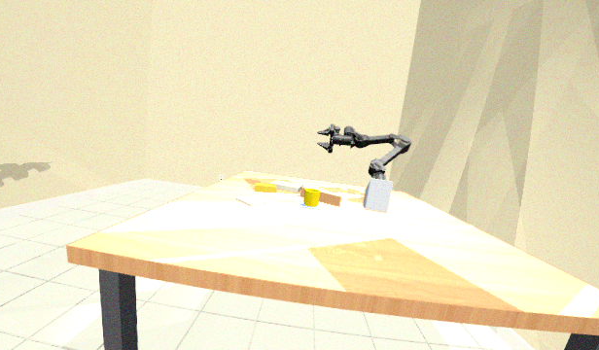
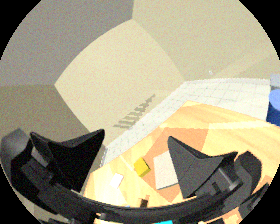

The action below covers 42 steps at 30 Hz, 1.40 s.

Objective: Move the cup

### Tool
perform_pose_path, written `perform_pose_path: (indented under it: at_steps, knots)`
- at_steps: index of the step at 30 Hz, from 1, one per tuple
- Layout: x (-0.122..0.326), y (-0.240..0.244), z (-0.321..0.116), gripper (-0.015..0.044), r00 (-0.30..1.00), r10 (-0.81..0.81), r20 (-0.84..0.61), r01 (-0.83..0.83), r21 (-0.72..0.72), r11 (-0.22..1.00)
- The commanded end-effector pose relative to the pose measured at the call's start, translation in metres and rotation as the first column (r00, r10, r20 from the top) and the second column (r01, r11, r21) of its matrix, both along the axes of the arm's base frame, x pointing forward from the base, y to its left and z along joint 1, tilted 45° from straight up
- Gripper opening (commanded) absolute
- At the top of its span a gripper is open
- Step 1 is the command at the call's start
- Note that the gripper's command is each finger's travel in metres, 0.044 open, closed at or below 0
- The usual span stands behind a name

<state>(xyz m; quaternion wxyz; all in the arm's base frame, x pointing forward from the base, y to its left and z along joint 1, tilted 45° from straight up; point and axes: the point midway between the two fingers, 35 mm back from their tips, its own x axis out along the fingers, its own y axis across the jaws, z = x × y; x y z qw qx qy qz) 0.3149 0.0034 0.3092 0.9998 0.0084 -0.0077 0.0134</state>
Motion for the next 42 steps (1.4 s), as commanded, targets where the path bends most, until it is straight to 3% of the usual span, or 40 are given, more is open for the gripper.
perform_pose_path:
  at_steps: [1, 9, 15, 22, 28, 34, 42]
  knots:
    - [0.001, 0.001, -0.001, 0.0374, 1.000, 0.001, -0.005, -0.001, 0.004, 1.000]
    - [0.039, 0.036, -0.070, 0.0167, 0.947, 0.042, -0.319, 0.028, 0.211, 0.977]
    - [0.059, 0.063, -0.151, 0.0167, 0.771, -0.014, -0.637, 0.262, 0.296, 0.919]
    - [0.050, 0.091, -0.245, 0.0167, 0.464, -0.178, -0.868, 0.561, 0.133, 0.817]
    - [0.024, 0.105, -0.311, 0.0167, 0.217, -0.394, -0.893, 0.717, -0.128, 0.685]
    - [-0.014, 0.108, -0.362, 0.0167, 0.060, -0.640, -0.766, 0.772, -0.371, 0.516]
    - [-0.024, 0.108, -0.371, 0.0167, 0.043, -0.693, -0.720, 0.782, -0.407, 0.471]
